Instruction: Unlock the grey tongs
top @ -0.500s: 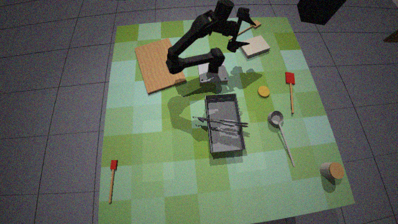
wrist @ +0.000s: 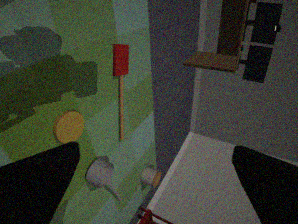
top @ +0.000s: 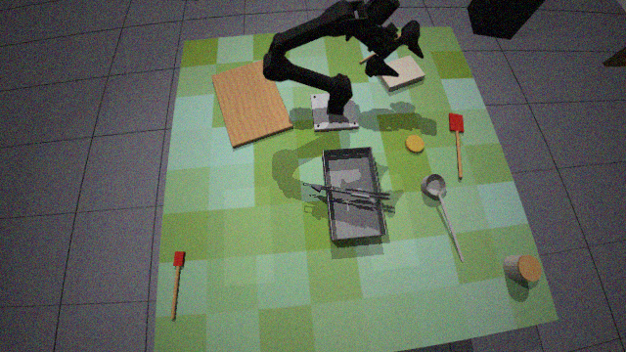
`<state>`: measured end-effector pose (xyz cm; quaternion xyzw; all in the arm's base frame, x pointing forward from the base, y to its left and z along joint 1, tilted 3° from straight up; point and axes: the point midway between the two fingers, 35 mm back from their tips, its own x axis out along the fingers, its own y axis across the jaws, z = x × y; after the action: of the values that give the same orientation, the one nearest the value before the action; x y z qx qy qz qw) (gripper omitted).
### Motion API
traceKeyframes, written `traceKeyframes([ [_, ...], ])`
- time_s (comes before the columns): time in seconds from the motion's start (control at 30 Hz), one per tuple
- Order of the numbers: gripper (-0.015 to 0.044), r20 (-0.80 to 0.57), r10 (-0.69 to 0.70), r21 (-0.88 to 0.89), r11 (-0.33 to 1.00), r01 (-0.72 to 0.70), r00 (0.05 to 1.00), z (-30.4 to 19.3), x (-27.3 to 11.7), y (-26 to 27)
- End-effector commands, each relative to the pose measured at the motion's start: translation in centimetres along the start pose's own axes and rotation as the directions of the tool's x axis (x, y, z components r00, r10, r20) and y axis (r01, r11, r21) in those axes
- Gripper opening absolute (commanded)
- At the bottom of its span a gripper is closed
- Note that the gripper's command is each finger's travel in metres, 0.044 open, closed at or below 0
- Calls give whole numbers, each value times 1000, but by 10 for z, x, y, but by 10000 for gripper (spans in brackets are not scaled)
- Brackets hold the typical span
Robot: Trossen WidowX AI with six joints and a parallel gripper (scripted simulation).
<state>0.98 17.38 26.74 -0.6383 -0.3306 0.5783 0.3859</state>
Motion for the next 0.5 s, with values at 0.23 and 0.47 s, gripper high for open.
traceKeyframes([
  [0.23, 440, -299, 363, 917, 367, 160, 883, -88, 53, -10],
  [0.47, 440, -339, 528, 884, -104, 455, 779, -140, 69, 3],
])
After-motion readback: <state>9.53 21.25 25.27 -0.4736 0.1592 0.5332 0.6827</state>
